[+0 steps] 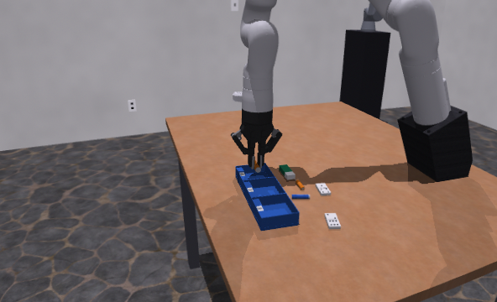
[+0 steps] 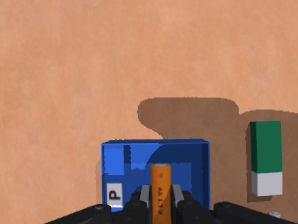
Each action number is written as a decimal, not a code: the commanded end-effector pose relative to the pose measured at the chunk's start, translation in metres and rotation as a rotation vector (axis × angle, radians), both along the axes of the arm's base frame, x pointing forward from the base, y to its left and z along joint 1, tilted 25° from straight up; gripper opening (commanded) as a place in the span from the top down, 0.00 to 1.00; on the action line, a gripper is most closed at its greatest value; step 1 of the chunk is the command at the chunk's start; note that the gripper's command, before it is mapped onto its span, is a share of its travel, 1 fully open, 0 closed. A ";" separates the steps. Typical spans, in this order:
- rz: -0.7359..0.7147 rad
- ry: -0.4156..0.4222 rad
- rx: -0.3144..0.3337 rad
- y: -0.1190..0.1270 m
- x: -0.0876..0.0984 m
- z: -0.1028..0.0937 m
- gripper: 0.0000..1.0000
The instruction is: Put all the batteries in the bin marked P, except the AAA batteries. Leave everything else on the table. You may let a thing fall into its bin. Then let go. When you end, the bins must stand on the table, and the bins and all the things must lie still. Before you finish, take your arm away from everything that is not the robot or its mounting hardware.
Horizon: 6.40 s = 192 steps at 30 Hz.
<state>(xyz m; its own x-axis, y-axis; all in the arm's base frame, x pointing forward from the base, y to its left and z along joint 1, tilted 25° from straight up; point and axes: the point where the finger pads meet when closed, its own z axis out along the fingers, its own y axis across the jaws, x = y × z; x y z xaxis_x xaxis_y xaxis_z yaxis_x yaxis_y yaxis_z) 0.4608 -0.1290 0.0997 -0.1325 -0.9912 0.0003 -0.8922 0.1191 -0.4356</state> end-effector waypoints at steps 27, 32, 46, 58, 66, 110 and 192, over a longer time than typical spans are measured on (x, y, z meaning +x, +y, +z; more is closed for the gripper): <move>0.005 0.009 0.003 0.002 0.006 -0.021 0.71; 0.005 0.009 0.003 0.002 0.006 -0.021 0.71; 0.005 0.009 0.003 0.002 0.004 -0.018 0.71; 0.005 0.009 0.003 0.003 -0.002 -0.004 0.71; 0.005 0.009 0.003 0.003 -0.006 0.004 0.71; 0.004 0.009 0.003 0.008 -0.052 0.103 0.00; 0.004 0.010 0.003 0.011 -0.071 0.143 0.00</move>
<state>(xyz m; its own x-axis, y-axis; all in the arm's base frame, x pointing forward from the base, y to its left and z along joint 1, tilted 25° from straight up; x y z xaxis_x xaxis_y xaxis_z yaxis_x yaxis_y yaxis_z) 0.3900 -0.1182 0.2427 -0.1282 -0.9917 -0.0021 -0.8972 0.1169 -0.4258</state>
